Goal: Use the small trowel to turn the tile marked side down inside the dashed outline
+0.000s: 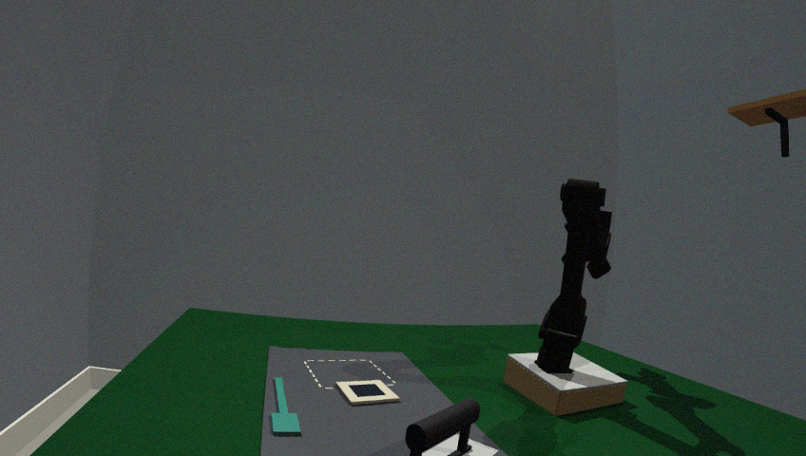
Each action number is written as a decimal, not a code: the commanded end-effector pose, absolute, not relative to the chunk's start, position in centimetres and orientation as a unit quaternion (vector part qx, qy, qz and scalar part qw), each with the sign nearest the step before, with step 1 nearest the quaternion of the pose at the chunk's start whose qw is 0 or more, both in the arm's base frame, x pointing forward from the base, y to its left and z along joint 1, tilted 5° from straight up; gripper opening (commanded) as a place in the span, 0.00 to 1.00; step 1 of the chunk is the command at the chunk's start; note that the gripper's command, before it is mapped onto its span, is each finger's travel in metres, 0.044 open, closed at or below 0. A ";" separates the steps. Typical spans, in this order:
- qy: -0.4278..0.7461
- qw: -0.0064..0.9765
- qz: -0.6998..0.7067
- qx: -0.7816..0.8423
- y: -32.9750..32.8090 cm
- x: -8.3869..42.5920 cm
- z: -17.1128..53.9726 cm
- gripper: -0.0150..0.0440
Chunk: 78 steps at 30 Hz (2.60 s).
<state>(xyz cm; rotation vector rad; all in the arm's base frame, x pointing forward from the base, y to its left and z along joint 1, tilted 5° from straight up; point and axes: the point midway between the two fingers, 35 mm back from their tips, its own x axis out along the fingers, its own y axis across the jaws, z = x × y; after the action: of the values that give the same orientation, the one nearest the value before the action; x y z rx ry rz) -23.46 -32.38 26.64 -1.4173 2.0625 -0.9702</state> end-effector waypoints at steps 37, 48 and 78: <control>0.748 0.227 -0.352 -0.514 -32.4 -23.5 26.6 0.25; 0.748 0.227 -0.352 -0.514 -32.4 -23.5 26.6 0.42; 0.748 0.227 -0.352 -0.514 -32.4 -23.5 26.6 0.25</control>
<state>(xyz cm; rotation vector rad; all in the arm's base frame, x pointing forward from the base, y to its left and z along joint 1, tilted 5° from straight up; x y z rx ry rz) -23.46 -32.38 26.63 -1.4170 2.0625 -0.9702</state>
